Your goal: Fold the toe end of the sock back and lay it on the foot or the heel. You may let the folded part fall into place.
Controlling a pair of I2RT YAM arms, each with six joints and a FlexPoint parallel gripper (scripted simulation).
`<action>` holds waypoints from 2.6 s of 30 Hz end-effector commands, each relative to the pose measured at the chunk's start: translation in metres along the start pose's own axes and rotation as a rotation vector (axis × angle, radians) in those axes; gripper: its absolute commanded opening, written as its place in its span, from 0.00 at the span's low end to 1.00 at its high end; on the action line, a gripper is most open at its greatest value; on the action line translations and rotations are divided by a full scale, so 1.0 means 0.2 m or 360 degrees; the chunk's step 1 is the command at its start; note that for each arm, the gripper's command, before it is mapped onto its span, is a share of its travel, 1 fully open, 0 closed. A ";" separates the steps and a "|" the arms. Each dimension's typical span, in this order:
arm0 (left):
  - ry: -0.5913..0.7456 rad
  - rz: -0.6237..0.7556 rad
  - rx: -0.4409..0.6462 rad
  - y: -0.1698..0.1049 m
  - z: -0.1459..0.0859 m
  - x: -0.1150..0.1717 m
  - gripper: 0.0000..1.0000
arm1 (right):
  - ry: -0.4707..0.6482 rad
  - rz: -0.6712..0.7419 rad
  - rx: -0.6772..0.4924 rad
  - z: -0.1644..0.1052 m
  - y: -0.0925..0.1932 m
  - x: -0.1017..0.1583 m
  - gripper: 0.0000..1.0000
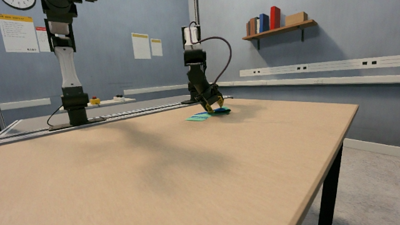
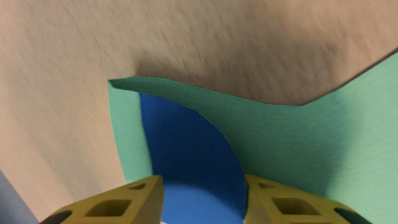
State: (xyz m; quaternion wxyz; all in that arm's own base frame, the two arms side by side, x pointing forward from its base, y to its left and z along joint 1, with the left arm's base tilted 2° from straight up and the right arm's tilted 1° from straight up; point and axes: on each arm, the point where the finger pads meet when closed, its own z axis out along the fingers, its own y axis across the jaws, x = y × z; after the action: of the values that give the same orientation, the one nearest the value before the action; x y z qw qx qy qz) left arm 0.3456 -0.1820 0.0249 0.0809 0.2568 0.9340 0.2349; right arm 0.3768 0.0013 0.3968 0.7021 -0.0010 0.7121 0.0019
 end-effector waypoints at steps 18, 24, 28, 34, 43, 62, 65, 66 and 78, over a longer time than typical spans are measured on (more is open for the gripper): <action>-0.0049 -0.0039 0.0023 0.03 -0.30 -0.01 0.39 | -0.0023 -0.0002 0.0007 -0.01 -0.01 -0.03 1.00; -0.0073 -0.0040 0.0020 0.03 -0.34 -0.03 0.39 | -0.0023 -0.0002 0.0007 -0.01 -0.01 -0.03 1.00; -0.0086 -0.0055 0.0020 0.06 -0.37 -0.03 0.39 | -0.0023 -0.0002 0.0007 -0.01 -0.01 -0.03 1.00; -0.0031 -0.0038 0.0006 0.04 -0.32 -0.01 0.39 | -0.0023 -0.0002 0.0007 -0.01 -0.01 -0.03 1.00; -0.0035 -0.0031 0.0006 0.03 -0.33 -0.01 0.39 | -0.0023 -0.0002 0.0007 -0.01 -0.01 -0.03 1.00; -0.0650 -0.0545 0.0341 0.46 -0.48 -0.22 0.39 | -0.0007 -0.0009 0.0034 -0.02 -0.03 0.00 1.00; -0.0754 -0.0633 0.0361 0.57 -0.51 -0.22 0.39 | -0.0020 -0.0011 0.0018 -0.03 -0.01 -0.01 1.00; -0.0793 -0.0663 0.0366 0.60 -0.52 -0.22 0.39 | -0.0002 -0.0012 0.0006 -0.01 0.00 0.01 1.00; -0.1175 -0.0890 0.0368 0.94 -0.70 -0.19 0.39 | -0.0037 -0.0010 0.0019 -0.03 -0.01 -0.03 1.00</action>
State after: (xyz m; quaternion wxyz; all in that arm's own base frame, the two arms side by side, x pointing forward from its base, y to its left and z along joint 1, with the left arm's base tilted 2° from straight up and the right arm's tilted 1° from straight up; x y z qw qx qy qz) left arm 0.4183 -0.1139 0.2178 0.3910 0.0678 0.9177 0.0201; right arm 0.3762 0.0008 0.3992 0.7043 -0.0007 0.7099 0.0012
